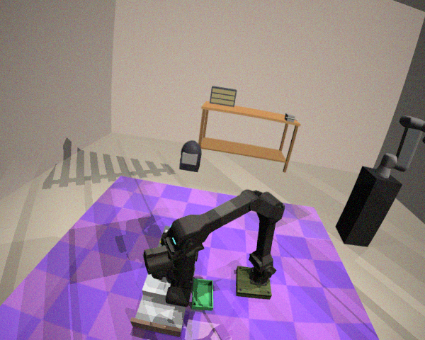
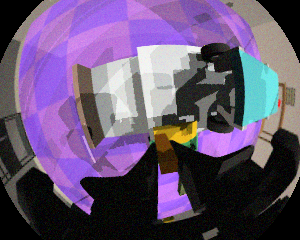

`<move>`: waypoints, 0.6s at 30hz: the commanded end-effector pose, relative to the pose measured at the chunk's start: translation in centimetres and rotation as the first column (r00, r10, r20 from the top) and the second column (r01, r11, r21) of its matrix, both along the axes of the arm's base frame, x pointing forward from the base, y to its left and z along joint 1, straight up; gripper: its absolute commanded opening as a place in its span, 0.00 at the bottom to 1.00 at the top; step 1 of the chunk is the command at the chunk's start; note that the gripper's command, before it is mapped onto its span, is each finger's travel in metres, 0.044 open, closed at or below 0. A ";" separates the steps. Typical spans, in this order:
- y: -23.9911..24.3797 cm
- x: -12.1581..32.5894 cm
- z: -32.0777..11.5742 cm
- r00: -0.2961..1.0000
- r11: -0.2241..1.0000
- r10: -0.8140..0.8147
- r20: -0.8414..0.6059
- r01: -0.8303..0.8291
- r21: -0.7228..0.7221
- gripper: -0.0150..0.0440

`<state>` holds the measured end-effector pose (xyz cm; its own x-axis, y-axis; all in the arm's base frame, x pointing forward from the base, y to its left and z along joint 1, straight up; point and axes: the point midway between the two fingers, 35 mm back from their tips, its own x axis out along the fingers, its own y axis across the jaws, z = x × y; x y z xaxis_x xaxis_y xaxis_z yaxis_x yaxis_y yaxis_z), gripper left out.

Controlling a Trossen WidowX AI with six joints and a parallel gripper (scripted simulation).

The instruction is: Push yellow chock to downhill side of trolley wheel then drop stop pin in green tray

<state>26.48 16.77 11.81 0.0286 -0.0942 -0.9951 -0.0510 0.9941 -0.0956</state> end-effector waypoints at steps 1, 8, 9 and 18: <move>-0.2 0.1 -1.1 1.000 1.000 0.004 0.003 -0.004 -0.002 0.25; -0.3 0.2 -1.7 1.000 1.000 0.004 0.003 -0.004 -0.002 0.25; -0.4 0.2 -1.6 1.000 1.000 0.004 0.003 -0.004 -0.002 0.25; -1.1 0.1 -1.5 1.000 1.000 0.004 0.003 -0.004 -0.003 0.25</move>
<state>26.55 15.97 10.14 0.0239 -0.0981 -0.9949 -0.0523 0.9937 -0.0992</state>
